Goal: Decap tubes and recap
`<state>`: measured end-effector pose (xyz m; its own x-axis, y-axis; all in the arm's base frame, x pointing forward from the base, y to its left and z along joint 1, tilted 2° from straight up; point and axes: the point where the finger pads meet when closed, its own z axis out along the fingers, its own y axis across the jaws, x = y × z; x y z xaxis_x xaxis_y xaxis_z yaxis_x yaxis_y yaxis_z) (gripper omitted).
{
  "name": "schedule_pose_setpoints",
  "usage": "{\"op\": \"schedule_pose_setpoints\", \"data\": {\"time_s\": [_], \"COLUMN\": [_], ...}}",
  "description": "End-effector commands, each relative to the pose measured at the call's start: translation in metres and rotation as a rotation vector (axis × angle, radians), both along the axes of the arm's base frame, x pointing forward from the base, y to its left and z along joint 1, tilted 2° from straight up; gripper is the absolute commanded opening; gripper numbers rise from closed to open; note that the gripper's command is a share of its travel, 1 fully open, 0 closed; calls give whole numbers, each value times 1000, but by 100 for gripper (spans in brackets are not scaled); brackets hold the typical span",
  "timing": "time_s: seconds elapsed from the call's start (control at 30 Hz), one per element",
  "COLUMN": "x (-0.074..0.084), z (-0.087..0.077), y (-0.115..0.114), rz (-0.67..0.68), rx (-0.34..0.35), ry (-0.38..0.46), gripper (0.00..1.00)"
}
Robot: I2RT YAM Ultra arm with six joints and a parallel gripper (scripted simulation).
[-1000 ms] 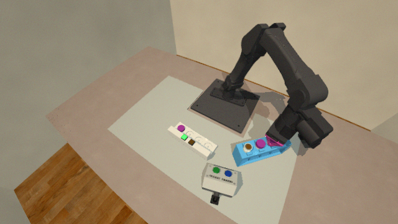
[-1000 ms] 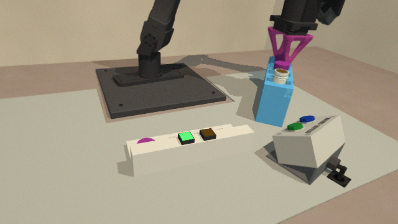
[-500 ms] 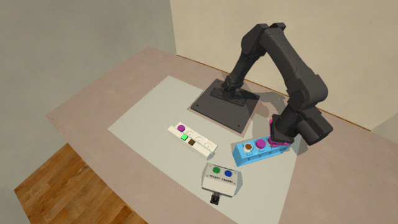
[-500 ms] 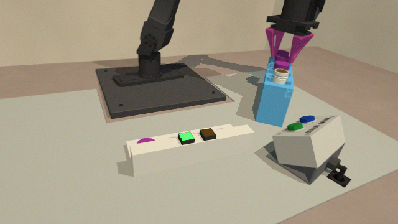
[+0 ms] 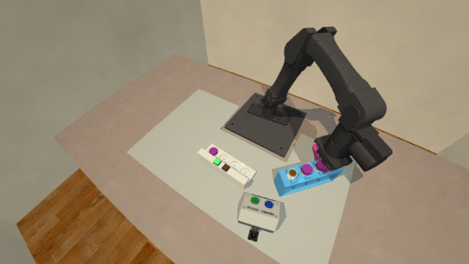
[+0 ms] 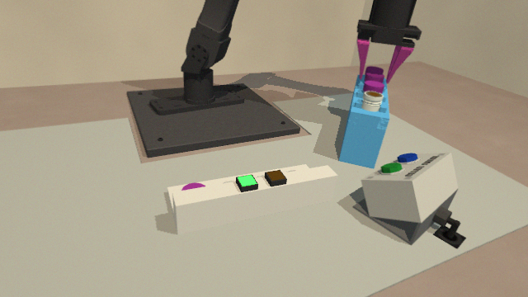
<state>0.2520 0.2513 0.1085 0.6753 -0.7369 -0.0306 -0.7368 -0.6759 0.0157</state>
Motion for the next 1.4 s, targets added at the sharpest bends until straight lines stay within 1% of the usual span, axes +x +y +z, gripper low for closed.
{"op": "schedule_pose_setpoints", "data": {"time_s": [0.0, 0.03, 0.23, 0.27, 0.73, 0.93, 1.0, 1.37], "x": [1, 1, 1, 1, 1, 1, 1, 1], "z": [3, 3, 3, 3, 3, 3, 3, 2], "y": [0, 0, 0, 0, 0, 0, 0, 0], "rz": [180, 198, 198, 198, 198, -102, -102, -652], "rx": [13, 14, 14, 14, 14, 5, 5, -11], "ry": [-11, -11, -11, -11, -11, -7, -7, 2], "gripper": [49, 49, 49, 0, 0, 0, 0, 0]}}
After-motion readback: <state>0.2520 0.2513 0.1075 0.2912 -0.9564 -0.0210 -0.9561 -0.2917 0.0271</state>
